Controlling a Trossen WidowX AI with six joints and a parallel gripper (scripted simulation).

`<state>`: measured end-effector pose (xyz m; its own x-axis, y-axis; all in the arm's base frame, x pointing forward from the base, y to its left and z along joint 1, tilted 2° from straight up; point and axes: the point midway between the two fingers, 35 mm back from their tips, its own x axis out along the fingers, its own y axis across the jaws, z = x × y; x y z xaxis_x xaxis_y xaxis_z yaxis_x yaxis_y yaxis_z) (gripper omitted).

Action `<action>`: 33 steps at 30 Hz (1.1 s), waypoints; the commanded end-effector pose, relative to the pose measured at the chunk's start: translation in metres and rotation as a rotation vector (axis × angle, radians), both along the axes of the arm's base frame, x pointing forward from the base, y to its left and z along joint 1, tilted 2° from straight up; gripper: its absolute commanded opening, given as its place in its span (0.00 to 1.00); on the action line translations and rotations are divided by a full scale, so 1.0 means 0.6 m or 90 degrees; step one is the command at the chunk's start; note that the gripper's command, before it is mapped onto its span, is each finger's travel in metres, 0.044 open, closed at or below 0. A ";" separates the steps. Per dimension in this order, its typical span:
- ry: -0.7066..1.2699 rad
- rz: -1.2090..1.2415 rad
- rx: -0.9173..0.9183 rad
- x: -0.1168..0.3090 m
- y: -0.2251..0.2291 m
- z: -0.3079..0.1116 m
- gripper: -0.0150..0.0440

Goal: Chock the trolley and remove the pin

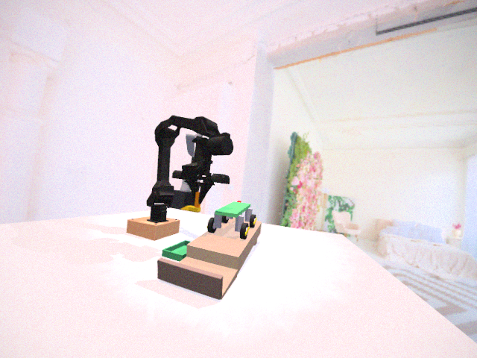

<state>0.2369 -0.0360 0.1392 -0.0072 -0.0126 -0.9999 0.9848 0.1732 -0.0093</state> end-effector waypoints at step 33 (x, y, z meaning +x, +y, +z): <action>0.009 -0.321 0.011 0.051 -0.122 -0.007 0.25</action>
<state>0.2659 -0.1091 0.1346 -0.0186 -0.0011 -0.9998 0.9739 -0.2264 -0.0178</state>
